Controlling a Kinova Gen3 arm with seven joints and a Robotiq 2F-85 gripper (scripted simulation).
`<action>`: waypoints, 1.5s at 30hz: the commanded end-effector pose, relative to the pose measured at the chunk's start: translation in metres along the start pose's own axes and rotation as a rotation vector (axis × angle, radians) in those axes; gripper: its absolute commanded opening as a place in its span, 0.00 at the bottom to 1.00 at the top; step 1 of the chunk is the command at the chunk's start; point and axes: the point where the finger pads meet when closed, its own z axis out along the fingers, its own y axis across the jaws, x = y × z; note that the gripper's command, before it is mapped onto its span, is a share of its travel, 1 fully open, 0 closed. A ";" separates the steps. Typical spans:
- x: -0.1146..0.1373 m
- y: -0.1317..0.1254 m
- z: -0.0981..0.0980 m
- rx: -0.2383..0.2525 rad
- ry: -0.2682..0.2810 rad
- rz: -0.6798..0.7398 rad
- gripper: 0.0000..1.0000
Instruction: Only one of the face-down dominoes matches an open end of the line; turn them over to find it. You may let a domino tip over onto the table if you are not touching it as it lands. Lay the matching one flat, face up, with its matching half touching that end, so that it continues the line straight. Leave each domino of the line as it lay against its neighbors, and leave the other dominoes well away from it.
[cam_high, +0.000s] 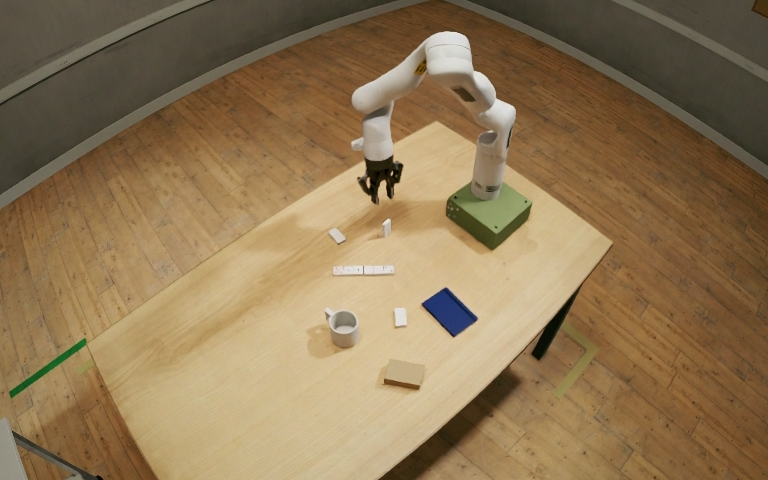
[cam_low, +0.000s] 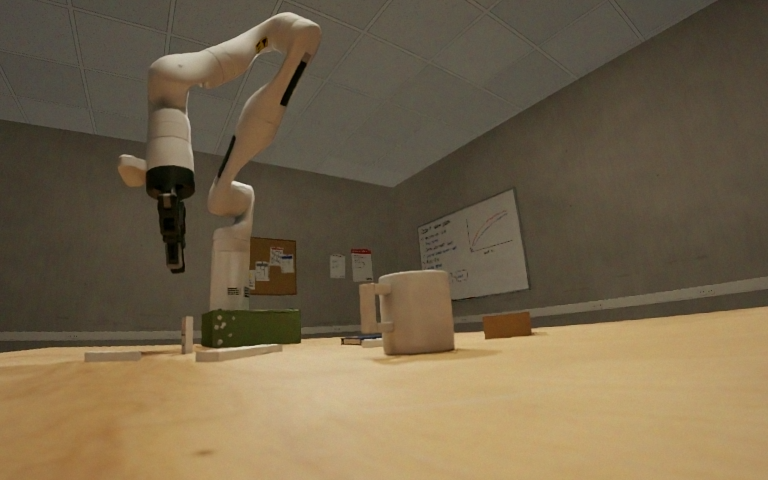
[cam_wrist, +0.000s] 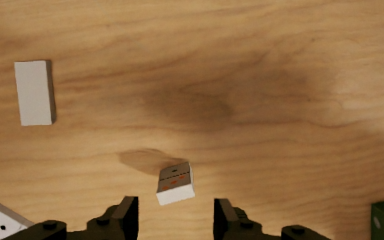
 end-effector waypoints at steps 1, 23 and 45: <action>0.000 0.000 0.000 0.001 0.000 0.000 0.49; -0.009 -0.002 0.016 -0.005 0.069 -0.155 0.49; -0.017 -0.001 0.029 -0.018 0.141 -0.310 0.49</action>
